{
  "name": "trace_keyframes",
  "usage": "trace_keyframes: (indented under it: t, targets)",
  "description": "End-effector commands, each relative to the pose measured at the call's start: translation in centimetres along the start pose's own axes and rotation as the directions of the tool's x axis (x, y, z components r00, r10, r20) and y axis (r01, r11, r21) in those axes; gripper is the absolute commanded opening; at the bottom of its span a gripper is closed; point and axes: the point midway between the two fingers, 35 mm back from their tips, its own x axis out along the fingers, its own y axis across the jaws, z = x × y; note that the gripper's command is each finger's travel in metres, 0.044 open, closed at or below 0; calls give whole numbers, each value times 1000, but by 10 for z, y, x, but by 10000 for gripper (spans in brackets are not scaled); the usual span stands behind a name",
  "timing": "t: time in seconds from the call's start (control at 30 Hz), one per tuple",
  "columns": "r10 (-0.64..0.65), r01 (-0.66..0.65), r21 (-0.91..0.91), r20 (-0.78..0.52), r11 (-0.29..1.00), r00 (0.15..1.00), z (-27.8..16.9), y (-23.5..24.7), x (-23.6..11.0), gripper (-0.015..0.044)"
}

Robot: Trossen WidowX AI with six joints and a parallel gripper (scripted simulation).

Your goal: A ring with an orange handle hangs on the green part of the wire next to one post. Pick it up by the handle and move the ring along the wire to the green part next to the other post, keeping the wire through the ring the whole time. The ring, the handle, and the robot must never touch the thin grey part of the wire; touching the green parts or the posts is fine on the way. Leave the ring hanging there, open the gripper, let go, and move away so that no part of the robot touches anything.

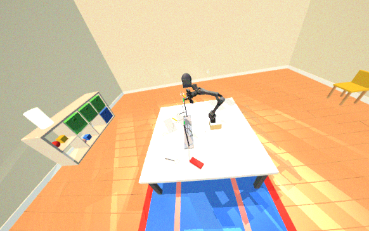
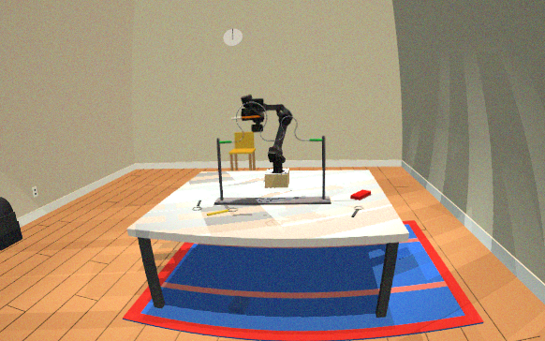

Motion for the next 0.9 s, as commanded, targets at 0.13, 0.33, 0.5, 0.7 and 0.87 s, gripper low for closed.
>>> trace_keyframes:
  t: [0.13, 0.33, 0.5, 0.7, 0.87]
  targets:
    - [-48, 49, -79, 14, 996, 999, 2, -4, 1, -150]
    - [-85, 87, -142, 26, 986, 996, 3, -7, 1, -150]
    - [-114, 119, -194, 38, 974, 993, 3, -10, 1, -150]
    - [-148, 157, -255, 55, 954, 987, 4, -13, 1, -150]
    - [-175, 188, -304, 71, 934, 982, 5, -15, 1, -150]
